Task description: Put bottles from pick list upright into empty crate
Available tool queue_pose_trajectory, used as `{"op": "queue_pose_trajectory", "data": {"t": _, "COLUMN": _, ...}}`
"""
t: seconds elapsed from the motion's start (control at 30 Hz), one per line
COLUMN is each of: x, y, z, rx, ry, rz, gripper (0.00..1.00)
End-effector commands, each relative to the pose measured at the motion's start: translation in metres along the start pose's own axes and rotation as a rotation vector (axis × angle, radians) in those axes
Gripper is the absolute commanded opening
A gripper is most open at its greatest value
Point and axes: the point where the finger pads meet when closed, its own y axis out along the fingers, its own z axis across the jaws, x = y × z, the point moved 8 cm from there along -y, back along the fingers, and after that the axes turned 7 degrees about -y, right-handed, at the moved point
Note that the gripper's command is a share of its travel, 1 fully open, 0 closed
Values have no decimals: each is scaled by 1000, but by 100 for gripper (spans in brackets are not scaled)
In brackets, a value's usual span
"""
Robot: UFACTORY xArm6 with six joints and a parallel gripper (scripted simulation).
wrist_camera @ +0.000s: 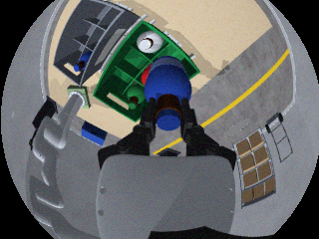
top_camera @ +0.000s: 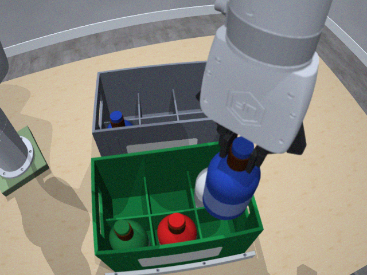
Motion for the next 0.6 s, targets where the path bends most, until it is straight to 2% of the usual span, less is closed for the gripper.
{"op": "queue_pose_trajectory", "data": {"t": 0.0, "x": -4, "y": -2, "z": -7, "rx": 6, "ry": 0, "rz": 1, "gripper": 0}}
{"op": "queue_pose_trajectory", "data": {"t": 0.57, "x": -20, "y": -2, "z": -32, "rx": 6, "ry": 0, "rz": 2, "gripper": 0}}
